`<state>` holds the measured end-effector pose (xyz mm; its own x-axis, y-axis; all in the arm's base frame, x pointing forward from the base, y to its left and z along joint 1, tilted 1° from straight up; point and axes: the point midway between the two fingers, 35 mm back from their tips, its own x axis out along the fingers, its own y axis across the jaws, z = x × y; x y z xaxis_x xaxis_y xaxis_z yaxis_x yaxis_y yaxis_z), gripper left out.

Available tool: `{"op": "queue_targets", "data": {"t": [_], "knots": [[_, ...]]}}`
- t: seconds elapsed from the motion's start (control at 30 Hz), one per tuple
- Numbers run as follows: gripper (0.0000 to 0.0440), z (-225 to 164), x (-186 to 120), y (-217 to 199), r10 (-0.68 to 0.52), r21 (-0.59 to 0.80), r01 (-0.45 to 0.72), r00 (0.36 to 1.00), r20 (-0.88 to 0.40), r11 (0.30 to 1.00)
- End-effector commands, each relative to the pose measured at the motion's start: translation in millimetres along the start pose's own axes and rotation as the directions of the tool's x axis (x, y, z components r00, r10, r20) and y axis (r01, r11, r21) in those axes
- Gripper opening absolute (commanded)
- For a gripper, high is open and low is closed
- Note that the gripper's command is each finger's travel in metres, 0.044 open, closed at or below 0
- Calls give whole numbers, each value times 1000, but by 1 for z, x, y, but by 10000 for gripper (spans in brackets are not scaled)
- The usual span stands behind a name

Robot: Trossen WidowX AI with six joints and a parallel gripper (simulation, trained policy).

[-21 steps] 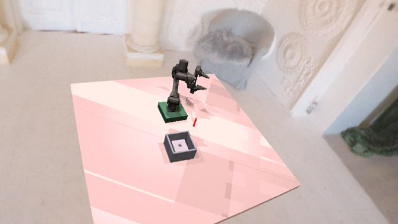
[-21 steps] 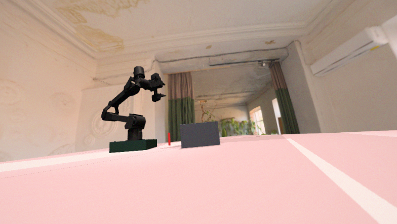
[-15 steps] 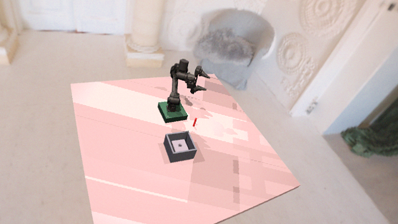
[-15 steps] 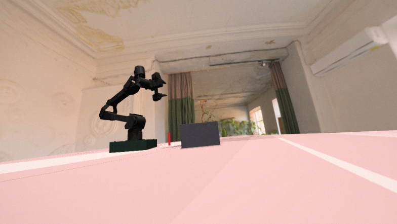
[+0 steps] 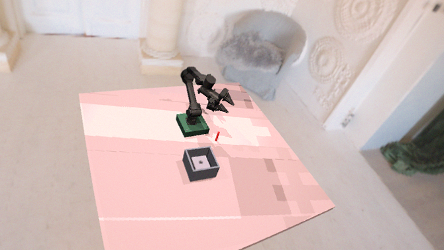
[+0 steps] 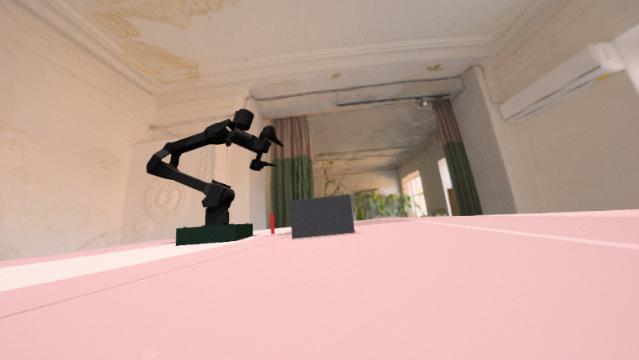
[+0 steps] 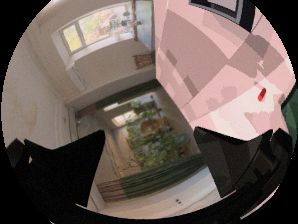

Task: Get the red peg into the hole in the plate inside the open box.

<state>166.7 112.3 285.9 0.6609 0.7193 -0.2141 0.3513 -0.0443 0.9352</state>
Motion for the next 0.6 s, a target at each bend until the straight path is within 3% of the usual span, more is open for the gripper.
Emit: {"op": "queue_targets", "data": {"t": [0.0, 0.3, 0.57], "knots": [[440, 9, 8, -15, -93, 58, 90, 995, 41, 994], [440, 24, 22, -64, -364, 198, 338, 924, 113, 920], [440, 31, 27, -108, -595, 286, 540, 788, 159, 791]]}}
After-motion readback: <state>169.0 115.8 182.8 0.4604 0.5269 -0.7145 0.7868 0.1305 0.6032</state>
